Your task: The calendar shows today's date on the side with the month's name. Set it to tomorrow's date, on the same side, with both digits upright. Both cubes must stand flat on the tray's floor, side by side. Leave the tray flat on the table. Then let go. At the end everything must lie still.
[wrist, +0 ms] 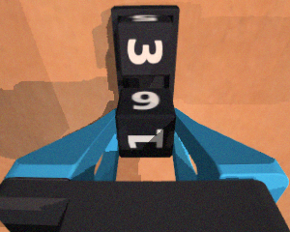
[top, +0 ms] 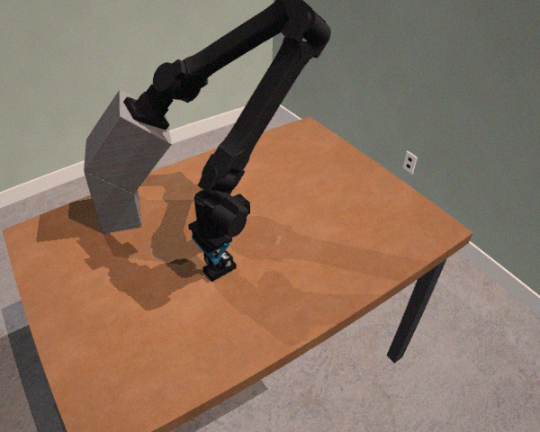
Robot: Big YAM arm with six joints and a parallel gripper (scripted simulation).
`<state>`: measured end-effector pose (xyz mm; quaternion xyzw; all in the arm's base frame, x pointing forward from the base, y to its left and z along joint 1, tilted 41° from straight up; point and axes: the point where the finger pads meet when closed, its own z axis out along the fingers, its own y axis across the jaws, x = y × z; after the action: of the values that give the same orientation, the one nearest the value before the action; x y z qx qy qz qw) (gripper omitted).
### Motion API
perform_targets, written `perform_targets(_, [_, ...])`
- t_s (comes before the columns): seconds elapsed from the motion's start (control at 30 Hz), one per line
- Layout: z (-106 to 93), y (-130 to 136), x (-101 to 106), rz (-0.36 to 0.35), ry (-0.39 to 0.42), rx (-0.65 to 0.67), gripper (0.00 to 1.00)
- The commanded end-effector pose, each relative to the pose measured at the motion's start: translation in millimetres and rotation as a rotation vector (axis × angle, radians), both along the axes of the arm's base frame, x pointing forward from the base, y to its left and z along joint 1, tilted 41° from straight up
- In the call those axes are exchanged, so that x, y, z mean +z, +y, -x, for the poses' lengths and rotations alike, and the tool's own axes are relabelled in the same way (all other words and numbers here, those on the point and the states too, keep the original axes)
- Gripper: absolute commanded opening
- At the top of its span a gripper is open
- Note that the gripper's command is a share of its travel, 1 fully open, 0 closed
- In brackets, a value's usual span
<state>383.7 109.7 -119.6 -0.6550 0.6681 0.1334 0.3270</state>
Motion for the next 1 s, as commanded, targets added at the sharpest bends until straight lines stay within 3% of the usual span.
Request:
perform_targets(0.0, [-3.0, 7, 0, -0.002, -0.011, 0.007, 0.27])
perform_targets(0.97, [-9.2, 19, -12, -0.003, -0.018, 0.007, 0.27])
